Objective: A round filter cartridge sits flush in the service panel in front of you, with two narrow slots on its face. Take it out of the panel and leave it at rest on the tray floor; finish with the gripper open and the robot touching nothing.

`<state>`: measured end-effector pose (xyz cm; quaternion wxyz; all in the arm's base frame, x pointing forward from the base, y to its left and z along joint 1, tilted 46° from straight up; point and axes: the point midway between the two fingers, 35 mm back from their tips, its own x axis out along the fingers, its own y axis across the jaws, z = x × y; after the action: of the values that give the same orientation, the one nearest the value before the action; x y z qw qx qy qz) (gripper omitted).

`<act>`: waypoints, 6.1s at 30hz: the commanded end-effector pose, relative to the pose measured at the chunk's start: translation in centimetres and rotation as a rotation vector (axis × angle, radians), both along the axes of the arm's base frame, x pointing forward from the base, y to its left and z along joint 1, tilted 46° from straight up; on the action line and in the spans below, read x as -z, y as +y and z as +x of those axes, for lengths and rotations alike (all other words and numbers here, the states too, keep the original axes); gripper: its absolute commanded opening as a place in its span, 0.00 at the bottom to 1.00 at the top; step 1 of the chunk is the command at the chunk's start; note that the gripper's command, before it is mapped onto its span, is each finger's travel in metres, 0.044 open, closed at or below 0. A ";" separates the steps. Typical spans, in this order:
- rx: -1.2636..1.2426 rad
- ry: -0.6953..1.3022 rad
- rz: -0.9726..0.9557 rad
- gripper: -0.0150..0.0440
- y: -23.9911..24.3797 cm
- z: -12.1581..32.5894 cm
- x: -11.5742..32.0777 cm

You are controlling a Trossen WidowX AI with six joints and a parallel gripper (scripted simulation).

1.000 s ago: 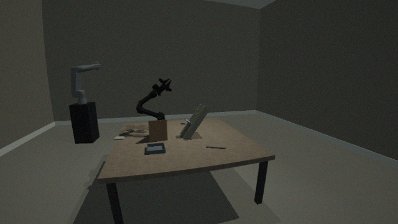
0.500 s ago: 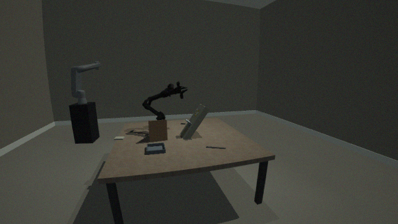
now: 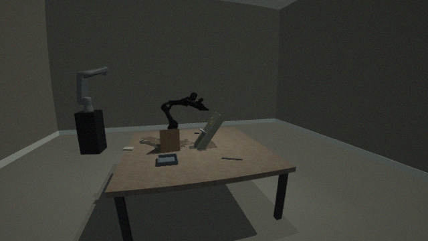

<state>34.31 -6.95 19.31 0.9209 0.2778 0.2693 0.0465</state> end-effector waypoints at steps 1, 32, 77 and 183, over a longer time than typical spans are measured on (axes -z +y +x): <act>0.108 0.289 0.670 0.41 0.1 -2.1 6.7; 0.155 0.396 0.912 0.41 1.1 -1.7 9.2; 0.153 0.389 0.918 0.41 3.3 1.0 10.6; -0.486 -0.161 -0.181 0.25 4.4 2.4 11.4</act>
<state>36.45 -2.78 8.01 0.9130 0.1756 0.2704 0.2502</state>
